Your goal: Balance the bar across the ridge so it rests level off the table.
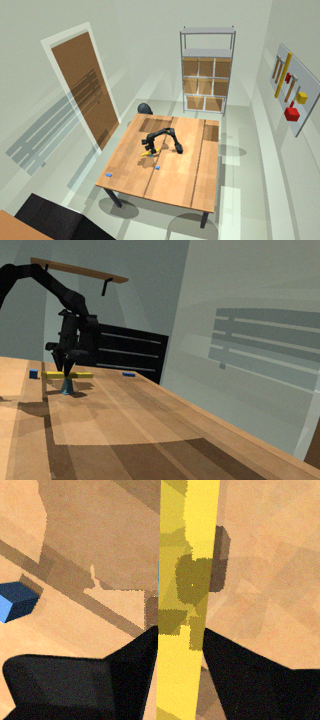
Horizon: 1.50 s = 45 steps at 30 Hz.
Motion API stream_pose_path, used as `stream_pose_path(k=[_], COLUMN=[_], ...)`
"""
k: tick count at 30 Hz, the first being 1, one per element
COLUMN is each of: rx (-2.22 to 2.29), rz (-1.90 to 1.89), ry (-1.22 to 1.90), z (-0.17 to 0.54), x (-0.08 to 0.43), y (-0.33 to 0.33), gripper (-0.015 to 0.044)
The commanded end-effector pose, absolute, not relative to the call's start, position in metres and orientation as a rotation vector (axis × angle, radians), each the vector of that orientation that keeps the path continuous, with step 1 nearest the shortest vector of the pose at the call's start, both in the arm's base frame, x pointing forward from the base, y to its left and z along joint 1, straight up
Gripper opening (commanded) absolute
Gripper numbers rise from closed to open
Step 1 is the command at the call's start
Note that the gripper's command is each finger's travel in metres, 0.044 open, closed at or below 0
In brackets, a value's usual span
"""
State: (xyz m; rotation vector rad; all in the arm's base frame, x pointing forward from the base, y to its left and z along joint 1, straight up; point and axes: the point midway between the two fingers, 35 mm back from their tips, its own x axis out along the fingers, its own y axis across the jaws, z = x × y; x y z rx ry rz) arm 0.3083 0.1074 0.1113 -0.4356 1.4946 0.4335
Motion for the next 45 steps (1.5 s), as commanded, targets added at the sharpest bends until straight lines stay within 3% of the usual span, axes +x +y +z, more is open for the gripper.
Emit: stream_pose_path(k=[1, 45], rx=[-0.431, -0.431], rz=[0.434, 0.434], ry=[1.495, 1.495], z=[0.1104, 0.1067], x=[0.3083, 0.3079], y=[0.1080, 0.1078], gripper=[0.0000, 0.0000])
